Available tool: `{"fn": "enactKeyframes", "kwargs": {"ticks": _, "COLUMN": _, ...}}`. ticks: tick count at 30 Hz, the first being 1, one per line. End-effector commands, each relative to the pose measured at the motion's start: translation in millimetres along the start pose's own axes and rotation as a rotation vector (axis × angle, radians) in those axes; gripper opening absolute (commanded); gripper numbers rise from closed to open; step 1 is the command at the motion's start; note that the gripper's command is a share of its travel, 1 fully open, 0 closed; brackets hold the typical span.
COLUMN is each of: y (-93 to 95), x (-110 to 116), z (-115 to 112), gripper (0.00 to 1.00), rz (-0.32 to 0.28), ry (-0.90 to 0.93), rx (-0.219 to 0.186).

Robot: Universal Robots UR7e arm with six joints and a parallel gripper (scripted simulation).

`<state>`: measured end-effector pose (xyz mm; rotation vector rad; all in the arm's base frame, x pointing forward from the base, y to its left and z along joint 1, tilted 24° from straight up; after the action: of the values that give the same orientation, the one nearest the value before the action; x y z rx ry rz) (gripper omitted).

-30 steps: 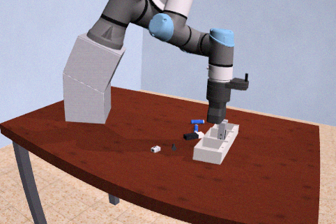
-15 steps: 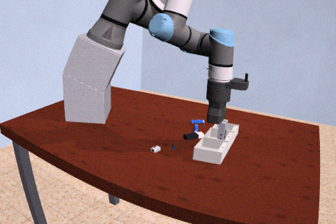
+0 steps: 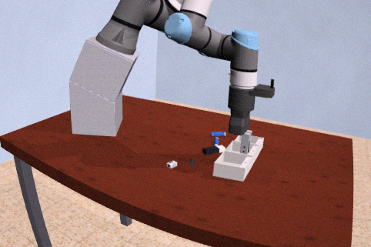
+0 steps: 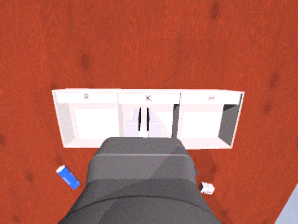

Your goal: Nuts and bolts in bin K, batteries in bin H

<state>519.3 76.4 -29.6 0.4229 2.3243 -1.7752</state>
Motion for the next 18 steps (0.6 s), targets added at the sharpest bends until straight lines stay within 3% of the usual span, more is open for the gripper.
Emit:
{"fn": "enactKeyframes", "kwargs": {"ticks": 1, "y": -6.3, "x": -1, "z": 0, "gripper": 0.31, "rz": 0.001, "ry": 0.000, "rx": 0.000}}
{"fn": "enactKeyframes", "kwargs": {"ticks": 18, "y": -28.9, "x": 0, "z": 0, "gripper": 0.31, "rz": 0.001, "ry": 0.000, "rx": 0.000}}
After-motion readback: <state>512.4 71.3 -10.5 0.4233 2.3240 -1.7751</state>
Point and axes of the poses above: the point where the finger pads meet when closed, its own y axis out along the fingers, its own z axis across the jaws, x = y × z, the point moved 3 cm from there along -y, back along the fingers, and after that the axes turned 13 degrees about y, right-handed, at the moved point
